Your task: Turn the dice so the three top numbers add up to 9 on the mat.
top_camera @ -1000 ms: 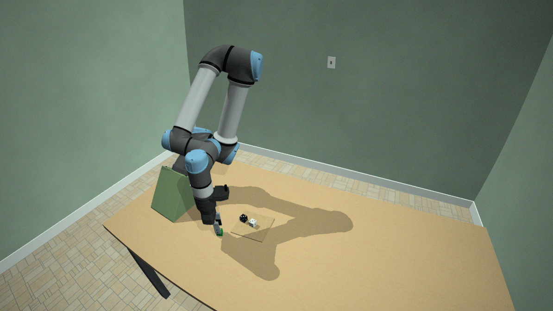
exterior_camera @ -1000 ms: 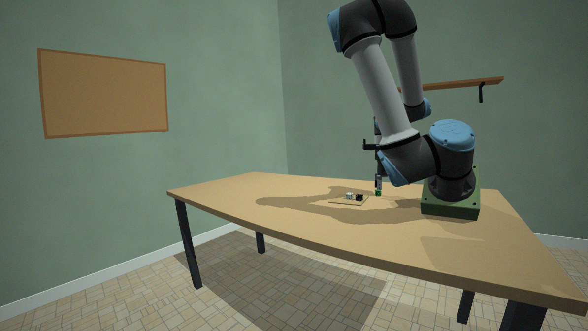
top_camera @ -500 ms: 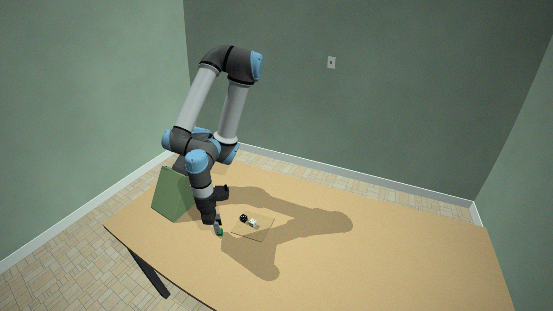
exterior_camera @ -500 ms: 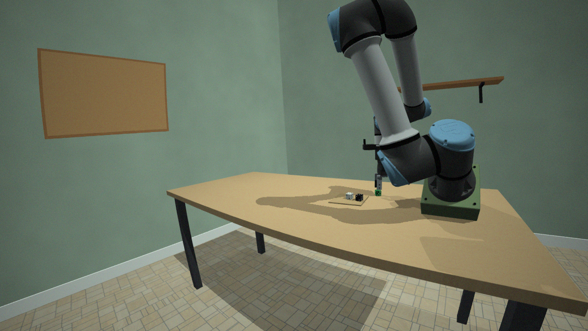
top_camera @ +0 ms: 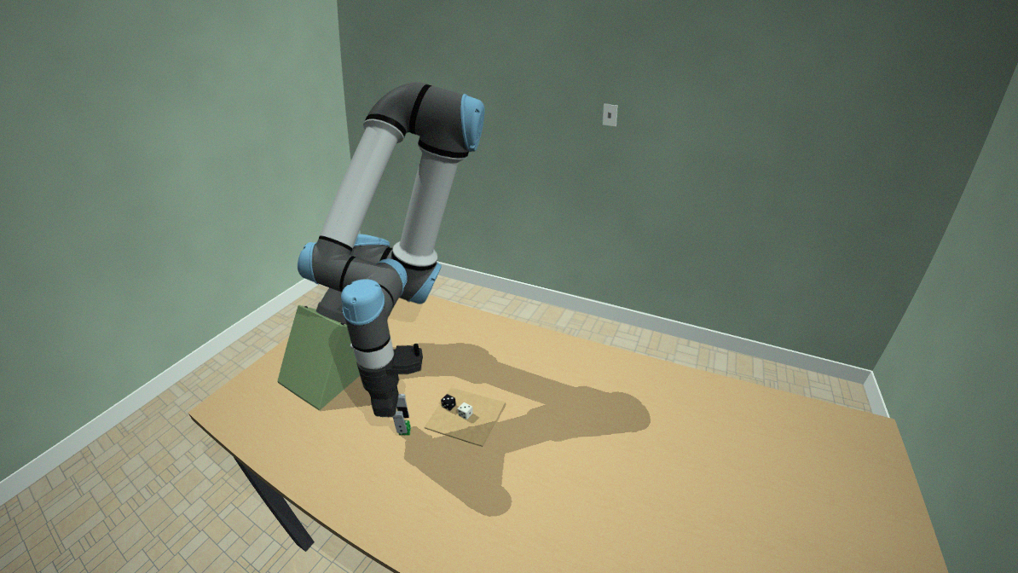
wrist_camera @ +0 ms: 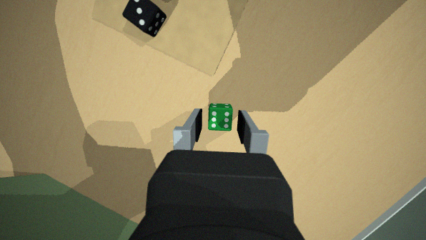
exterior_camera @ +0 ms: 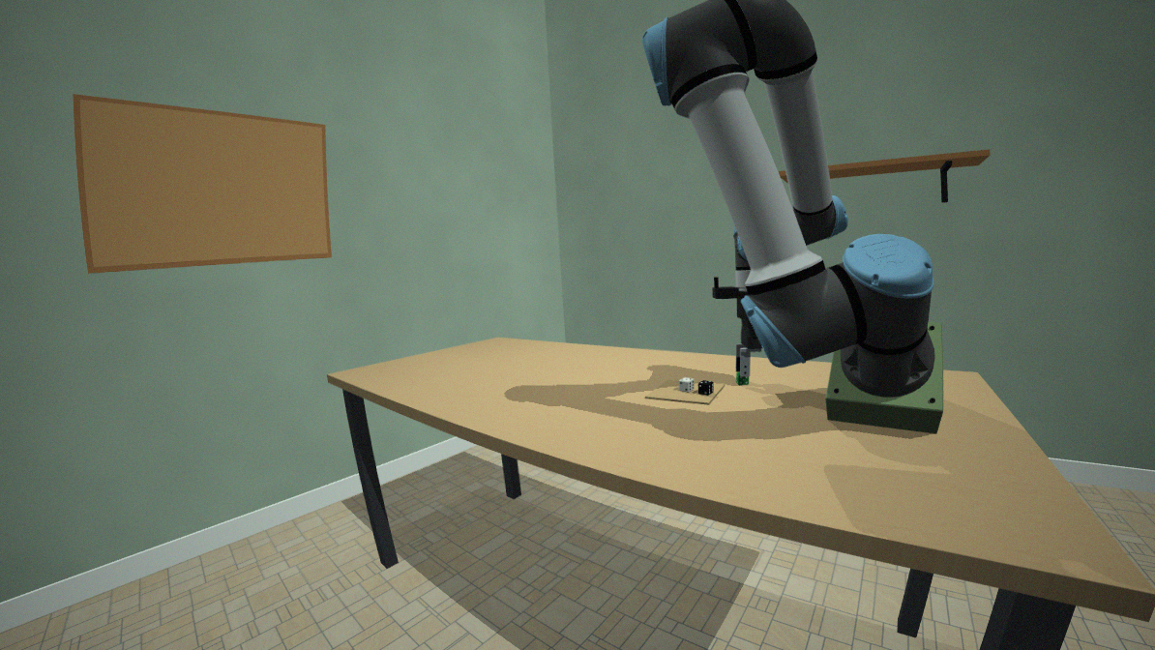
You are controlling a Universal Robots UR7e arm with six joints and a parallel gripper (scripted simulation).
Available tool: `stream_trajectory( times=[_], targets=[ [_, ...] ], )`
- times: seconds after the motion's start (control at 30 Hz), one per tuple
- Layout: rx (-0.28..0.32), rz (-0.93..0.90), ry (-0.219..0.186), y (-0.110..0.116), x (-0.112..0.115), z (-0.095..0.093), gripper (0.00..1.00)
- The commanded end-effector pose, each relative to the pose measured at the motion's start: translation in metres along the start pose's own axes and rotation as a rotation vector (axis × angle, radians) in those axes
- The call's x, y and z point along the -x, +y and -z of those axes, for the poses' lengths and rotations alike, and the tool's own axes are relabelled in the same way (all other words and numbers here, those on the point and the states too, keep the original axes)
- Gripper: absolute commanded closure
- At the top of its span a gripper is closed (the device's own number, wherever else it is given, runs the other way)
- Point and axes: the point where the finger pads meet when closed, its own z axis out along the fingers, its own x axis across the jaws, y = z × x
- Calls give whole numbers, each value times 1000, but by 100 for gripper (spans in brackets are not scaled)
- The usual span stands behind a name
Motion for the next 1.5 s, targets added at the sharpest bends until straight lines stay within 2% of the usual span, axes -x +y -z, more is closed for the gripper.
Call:
stream_trajectory(
  times=[0.0, 0.4, 1.47],
  targets=[
    [0, 0, 1, 0, 0, -9, 21],
    [0, 0, 1, 0, 0, -20, 21],
    [0, 0, 1, 0, 0, -20, 21]
  ],
)
